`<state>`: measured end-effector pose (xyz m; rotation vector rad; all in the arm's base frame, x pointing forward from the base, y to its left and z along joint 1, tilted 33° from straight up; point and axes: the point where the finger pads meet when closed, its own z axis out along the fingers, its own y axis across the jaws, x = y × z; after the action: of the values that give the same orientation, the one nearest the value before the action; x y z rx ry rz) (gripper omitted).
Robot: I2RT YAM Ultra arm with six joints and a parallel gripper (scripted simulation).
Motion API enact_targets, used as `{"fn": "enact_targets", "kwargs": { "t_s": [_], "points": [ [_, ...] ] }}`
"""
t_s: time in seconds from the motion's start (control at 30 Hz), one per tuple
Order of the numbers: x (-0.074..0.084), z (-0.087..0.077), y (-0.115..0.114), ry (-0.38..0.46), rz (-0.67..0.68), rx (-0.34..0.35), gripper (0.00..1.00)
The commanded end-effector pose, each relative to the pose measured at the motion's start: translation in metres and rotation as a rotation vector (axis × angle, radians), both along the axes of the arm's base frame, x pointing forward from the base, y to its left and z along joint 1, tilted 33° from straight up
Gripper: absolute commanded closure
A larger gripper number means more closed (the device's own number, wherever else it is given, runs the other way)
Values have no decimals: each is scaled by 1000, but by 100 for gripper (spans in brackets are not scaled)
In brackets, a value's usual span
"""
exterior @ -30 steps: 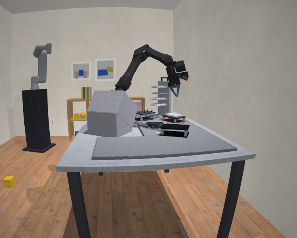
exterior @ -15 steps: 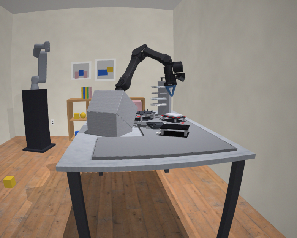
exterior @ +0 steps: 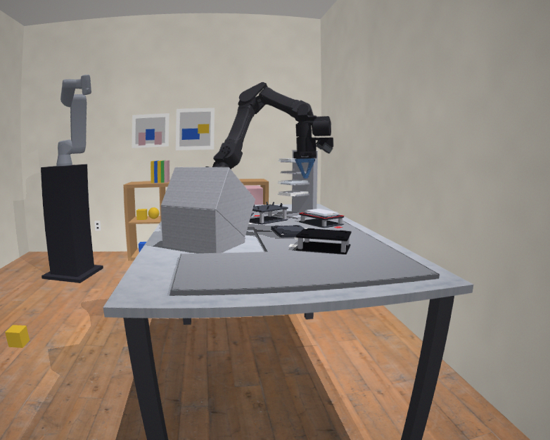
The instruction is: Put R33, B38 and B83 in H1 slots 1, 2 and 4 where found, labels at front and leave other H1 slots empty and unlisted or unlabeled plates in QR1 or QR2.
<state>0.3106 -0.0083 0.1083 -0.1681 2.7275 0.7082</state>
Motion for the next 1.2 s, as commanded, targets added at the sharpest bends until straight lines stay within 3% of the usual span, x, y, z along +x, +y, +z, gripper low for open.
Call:
{"fn": "enact_targets", "kwargs": {
  "t_s": [0.0,0.1,0.17,0.2,0.3,0.37,0.63,1.17],
  "points": [
    [-3,17,0,-21,25,-22,100],
    [-6,11,0,14,36,-13,100],
    [-12,17,7,-1,56,-21,100],
    [-26,6,12,39,56,-5,100],
    [-33,9,10,38,36,-3,100],
    [-25,25,5,-3,36,-15,100],
    [-34,35,2,-3,37,-14,100],
    [-41,59,50,-3,46,-15,100]
  ]
}}
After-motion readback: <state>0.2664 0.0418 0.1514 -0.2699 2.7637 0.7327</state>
